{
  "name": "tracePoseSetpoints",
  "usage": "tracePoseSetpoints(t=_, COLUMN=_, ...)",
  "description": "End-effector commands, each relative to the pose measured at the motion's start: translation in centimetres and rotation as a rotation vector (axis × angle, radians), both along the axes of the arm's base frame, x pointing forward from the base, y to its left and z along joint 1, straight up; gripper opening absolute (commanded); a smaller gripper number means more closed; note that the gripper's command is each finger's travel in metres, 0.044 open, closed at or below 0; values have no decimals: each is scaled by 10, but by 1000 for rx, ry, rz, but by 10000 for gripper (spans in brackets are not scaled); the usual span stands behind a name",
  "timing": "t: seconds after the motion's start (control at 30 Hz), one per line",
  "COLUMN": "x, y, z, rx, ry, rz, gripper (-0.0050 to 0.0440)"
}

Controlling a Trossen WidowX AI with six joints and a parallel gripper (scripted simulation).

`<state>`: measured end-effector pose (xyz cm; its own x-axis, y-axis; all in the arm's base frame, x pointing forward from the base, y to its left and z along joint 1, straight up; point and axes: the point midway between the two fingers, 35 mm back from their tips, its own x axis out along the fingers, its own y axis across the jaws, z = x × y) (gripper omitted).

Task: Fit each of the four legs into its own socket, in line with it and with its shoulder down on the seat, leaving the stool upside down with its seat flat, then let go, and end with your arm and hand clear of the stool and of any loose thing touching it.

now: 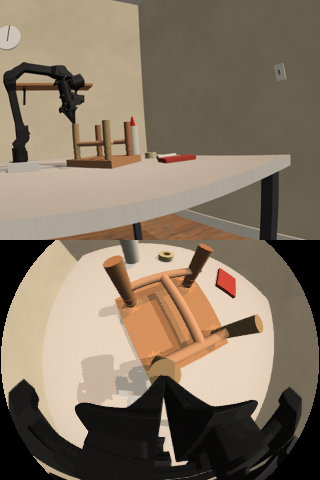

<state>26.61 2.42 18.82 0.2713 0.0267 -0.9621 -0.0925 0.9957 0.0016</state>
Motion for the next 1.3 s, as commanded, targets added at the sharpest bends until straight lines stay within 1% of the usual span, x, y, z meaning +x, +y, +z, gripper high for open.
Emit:
tracePoseSetpoints(t=0.0, x=0, y=1, z=-12, rx=0, ry=22, rz=3, gripper=0)
tracePoseSetpoints(t=0.5, x=-1, y=1, z=-24, rx=0, ry=22, rz=3, gripper=0)
tracePoseSetpoints(t=1.27, x=-1, y=1, z=-26, rx=0, ry=22, rz=3, gripper=0)
